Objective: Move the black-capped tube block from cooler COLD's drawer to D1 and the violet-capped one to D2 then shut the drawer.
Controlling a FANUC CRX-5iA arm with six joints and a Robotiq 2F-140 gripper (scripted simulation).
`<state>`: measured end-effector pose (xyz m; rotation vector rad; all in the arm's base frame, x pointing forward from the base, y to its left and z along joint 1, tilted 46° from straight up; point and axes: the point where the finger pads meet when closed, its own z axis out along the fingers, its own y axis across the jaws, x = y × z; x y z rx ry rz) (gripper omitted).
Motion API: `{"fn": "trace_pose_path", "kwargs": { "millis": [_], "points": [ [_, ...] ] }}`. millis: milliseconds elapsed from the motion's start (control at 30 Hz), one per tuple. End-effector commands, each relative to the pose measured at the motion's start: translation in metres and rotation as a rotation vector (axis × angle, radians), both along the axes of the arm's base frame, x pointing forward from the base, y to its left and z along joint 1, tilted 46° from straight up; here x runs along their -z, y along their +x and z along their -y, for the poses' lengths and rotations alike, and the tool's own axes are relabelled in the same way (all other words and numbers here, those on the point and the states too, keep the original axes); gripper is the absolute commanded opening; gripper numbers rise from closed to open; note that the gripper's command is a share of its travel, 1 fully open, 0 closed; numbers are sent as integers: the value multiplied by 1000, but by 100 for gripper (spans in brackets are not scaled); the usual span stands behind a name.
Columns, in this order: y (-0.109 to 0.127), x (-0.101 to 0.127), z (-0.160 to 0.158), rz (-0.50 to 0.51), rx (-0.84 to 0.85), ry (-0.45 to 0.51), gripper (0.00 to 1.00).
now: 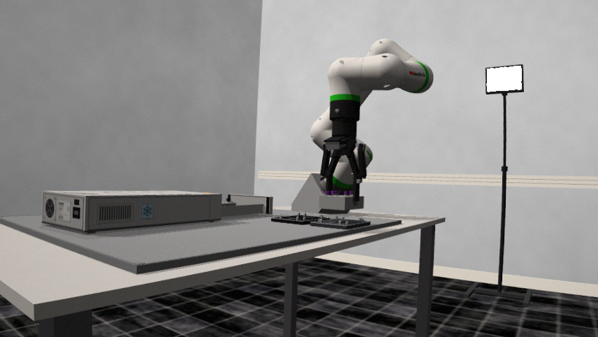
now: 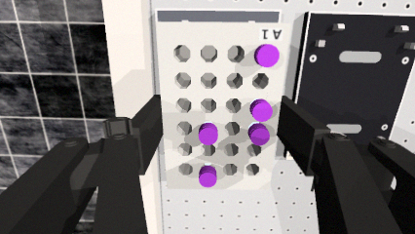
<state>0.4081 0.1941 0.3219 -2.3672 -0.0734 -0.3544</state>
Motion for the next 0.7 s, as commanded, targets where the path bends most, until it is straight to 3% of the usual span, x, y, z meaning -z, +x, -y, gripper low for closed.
{"fn": "trace_pose_path", "kwargs": {
  "millis": [0,667],
  "points": [
    [0,-1,1,2,1,0,10],
    [2,5,-5,2,1,0,10]
  ]
}}
